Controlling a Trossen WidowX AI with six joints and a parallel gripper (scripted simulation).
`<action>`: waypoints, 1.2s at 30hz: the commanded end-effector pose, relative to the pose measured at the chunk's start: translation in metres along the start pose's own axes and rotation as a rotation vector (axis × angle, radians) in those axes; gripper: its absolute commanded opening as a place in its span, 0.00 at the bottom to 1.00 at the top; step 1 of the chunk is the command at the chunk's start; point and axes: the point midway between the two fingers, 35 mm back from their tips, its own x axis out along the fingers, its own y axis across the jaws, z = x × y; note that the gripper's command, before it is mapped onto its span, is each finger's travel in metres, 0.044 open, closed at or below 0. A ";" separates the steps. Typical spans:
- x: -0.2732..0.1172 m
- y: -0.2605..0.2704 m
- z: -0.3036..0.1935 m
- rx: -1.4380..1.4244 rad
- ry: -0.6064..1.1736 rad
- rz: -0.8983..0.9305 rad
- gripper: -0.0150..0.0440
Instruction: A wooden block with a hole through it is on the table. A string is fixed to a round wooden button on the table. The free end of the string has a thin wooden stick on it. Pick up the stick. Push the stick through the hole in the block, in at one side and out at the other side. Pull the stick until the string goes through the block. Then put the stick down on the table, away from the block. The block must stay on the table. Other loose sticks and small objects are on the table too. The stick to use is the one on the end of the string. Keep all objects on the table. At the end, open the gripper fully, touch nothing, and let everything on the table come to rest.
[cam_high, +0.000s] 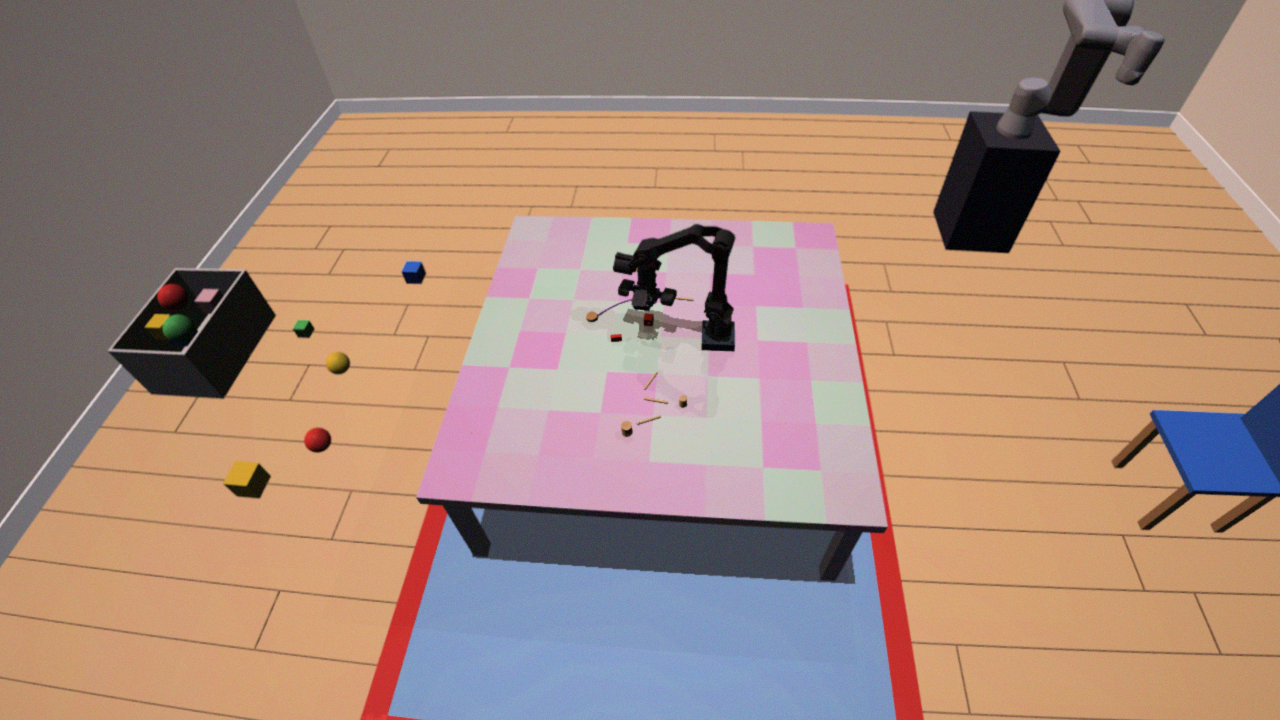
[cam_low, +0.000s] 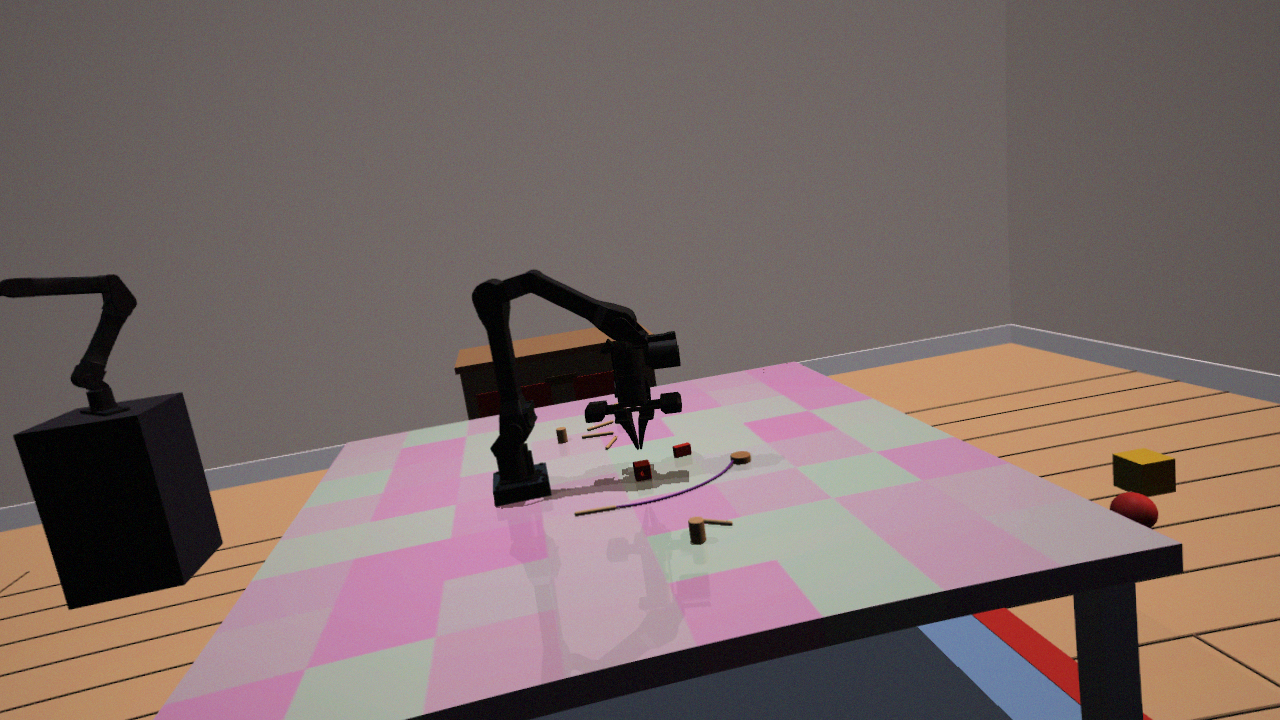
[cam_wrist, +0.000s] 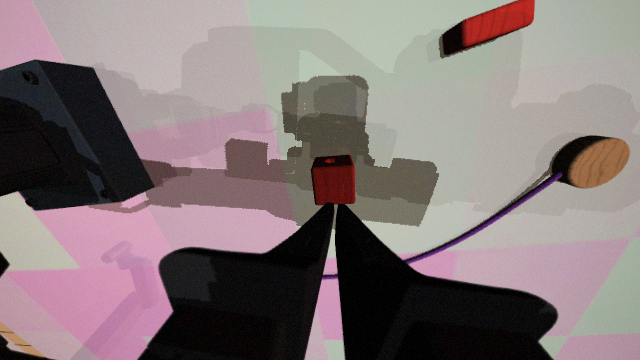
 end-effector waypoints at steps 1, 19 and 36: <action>0.000 0.000 0.000 0.000 0.000 0.000 0.25; 0.000 0.004 -0.037 1.084 0.002 0.000 0.74; 0.000 0.019 -0.085 2.513 0.005 -0.005 1.00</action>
